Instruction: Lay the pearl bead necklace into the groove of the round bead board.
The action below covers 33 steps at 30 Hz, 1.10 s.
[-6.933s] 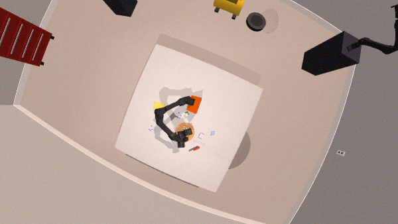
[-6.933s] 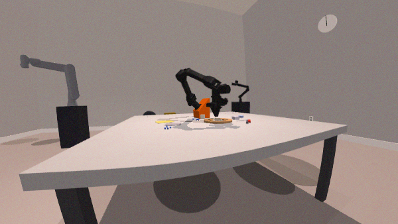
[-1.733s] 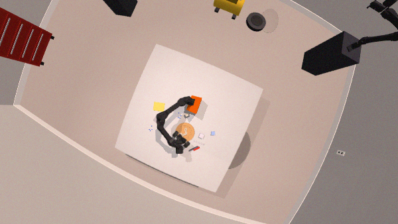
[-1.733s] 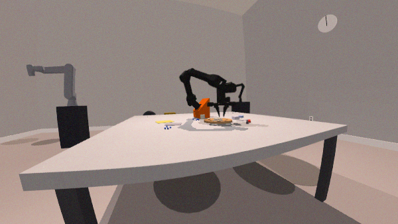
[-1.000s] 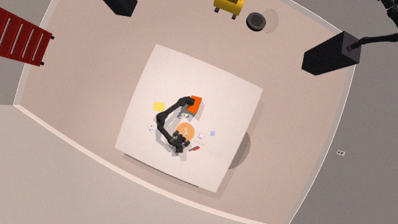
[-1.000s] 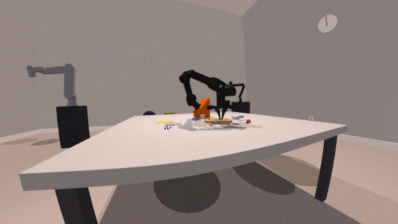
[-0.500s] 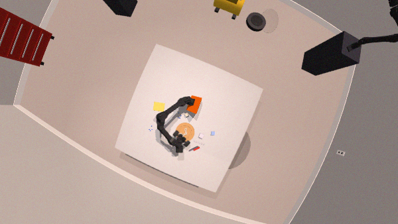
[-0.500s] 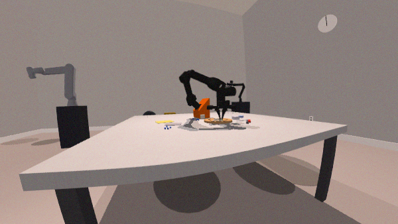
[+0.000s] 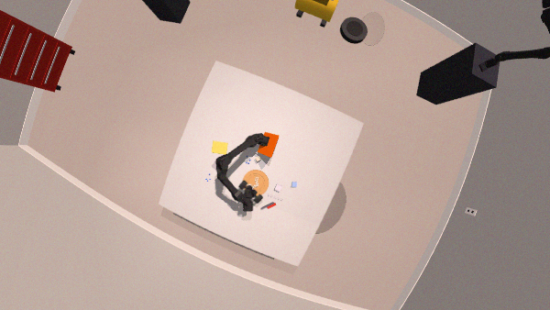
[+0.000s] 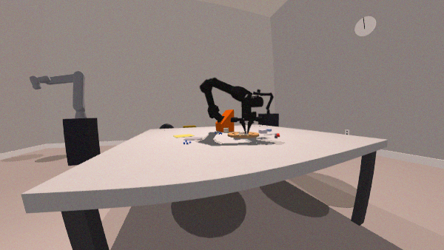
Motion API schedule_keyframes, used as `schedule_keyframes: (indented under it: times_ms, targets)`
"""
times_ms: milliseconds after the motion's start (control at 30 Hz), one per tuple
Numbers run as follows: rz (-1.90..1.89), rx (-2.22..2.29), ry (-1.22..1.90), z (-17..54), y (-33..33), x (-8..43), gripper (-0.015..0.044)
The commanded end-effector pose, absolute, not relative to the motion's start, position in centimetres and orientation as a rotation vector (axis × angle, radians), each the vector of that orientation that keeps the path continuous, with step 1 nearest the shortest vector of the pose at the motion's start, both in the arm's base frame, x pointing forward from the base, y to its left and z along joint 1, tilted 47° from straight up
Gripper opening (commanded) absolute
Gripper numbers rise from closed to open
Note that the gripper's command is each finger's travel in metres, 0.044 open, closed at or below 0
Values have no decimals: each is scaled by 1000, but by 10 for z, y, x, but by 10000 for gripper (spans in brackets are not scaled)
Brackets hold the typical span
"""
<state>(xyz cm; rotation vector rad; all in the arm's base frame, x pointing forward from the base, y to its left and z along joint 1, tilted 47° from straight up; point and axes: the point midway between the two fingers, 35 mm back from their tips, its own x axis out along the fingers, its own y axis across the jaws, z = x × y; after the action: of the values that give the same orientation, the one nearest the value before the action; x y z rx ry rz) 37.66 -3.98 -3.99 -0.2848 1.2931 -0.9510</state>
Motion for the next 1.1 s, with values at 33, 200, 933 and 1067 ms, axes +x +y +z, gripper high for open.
schedule_keyframes:
  times_ms: [33, 200, 933, 1067]
  targets:
    - [-953, -289, 1294, -34, -33, 376, 0]
    - [-953, -290, 1295, -33, -32, 376, 0]
    - [-953, -289, 1294, -52, -33, 389, 0]
    - [-953, -289, 1294, -52, -33, 389, 0]
